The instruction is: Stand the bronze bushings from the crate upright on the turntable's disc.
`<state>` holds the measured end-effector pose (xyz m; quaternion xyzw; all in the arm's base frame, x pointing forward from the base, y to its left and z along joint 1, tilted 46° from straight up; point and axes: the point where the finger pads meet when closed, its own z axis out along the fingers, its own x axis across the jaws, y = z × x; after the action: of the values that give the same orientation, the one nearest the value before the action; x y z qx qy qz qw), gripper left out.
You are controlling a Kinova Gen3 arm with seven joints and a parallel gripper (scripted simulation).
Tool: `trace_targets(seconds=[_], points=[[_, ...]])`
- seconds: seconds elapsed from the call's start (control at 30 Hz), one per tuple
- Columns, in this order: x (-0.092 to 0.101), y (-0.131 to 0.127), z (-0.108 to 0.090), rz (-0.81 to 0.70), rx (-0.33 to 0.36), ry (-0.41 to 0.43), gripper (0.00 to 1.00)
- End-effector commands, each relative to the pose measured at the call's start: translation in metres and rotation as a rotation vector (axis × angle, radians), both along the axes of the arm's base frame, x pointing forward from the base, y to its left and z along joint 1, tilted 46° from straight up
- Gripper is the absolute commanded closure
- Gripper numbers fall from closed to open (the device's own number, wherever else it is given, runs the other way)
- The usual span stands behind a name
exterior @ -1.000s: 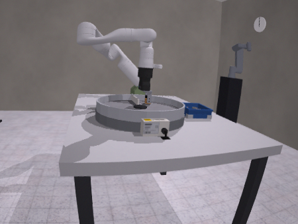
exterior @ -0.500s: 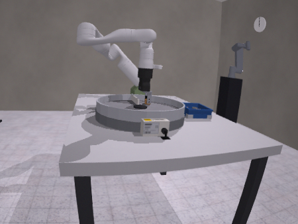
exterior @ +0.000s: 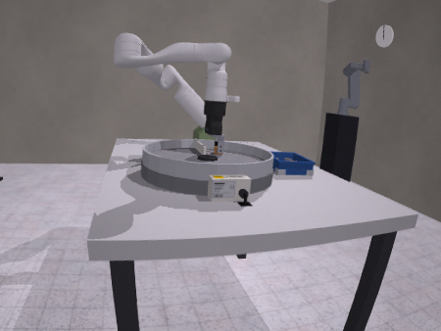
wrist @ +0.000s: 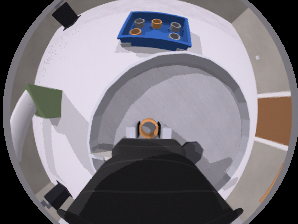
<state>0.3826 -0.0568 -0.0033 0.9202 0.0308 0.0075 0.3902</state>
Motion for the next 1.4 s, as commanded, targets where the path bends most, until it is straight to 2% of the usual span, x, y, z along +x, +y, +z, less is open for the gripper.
trace_targets(seconds=[0.0, 0.6, 0.63, 1.37], points=[[-0.0003, -0.0012, -0.0019, -0.002, 0.002, -0.003, 1.00], [-0.0003, -0.0012, -0.0019, -0.002, 0.002, -0.003, 1.00], [-0.0003, -0.0012, -0.0019, -0.002, 0.002, -0.003, 0.23], [-0.0003, -0.0012, -0.0019, -0.002, 0.002, -0.003, 0.23]])
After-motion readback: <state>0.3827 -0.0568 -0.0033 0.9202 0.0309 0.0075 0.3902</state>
